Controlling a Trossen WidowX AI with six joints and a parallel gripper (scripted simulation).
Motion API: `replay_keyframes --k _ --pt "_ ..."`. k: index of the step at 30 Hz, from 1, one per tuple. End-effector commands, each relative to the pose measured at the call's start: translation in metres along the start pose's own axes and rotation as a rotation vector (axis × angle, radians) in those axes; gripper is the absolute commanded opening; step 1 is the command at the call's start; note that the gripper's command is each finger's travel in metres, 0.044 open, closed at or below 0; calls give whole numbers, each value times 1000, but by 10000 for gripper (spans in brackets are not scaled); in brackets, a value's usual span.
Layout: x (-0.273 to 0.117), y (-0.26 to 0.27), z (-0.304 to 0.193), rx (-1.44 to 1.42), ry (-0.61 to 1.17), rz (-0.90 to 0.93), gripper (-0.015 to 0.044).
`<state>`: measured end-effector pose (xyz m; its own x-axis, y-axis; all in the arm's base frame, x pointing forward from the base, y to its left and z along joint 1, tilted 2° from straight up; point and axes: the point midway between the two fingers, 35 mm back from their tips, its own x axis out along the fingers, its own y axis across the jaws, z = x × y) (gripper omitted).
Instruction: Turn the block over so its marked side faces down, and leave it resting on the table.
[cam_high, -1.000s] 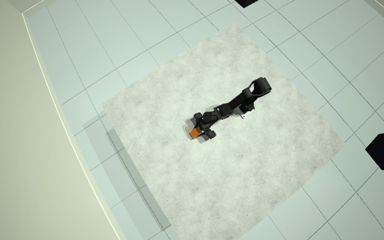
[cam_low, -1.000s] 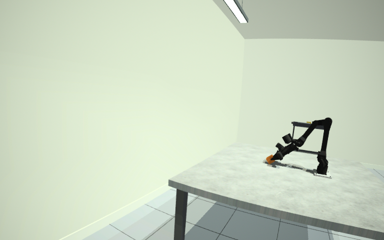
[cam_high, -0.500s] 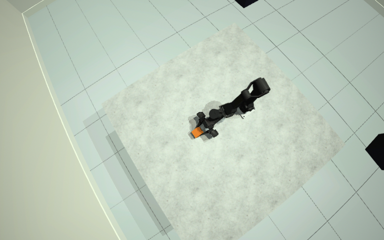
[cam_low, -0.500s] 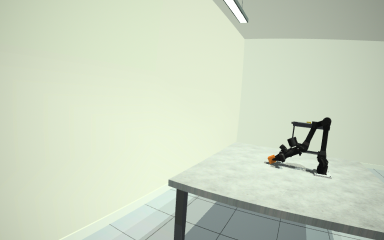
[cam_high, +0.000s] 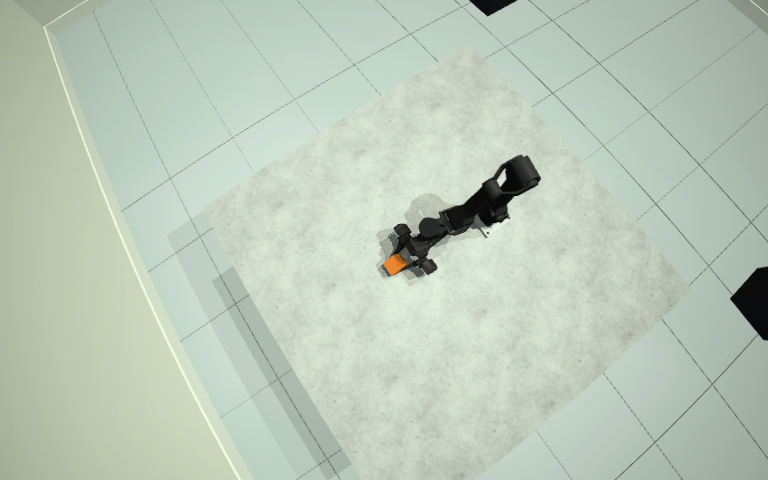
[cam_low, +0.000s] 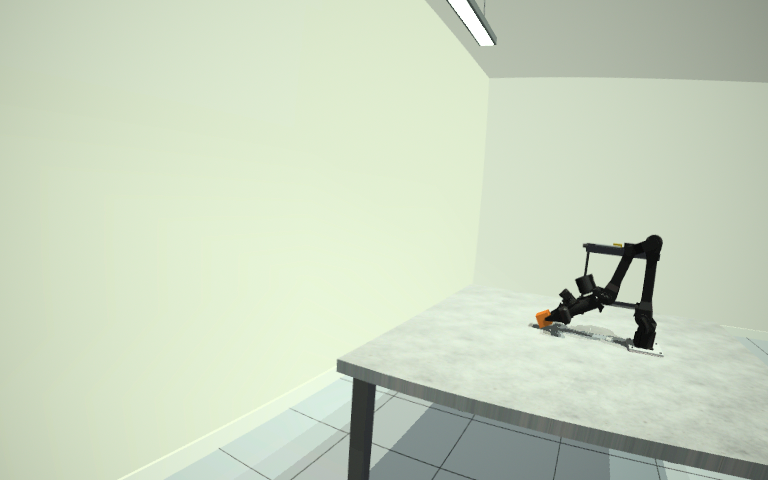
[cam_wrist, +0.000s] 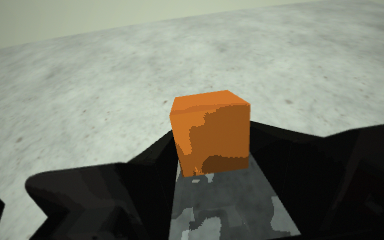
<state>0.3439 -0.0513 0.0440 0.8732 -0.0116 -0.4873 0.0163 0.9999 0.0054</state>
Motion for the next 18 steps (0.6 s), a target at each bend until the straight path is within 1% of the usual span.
replay_keyframes --k 1,14,18 --pt "0 1 1 3 -5 5 105" --pt "0 1 1 3 -5 5 440" --pt "0 1 1 3 -5 5 440"
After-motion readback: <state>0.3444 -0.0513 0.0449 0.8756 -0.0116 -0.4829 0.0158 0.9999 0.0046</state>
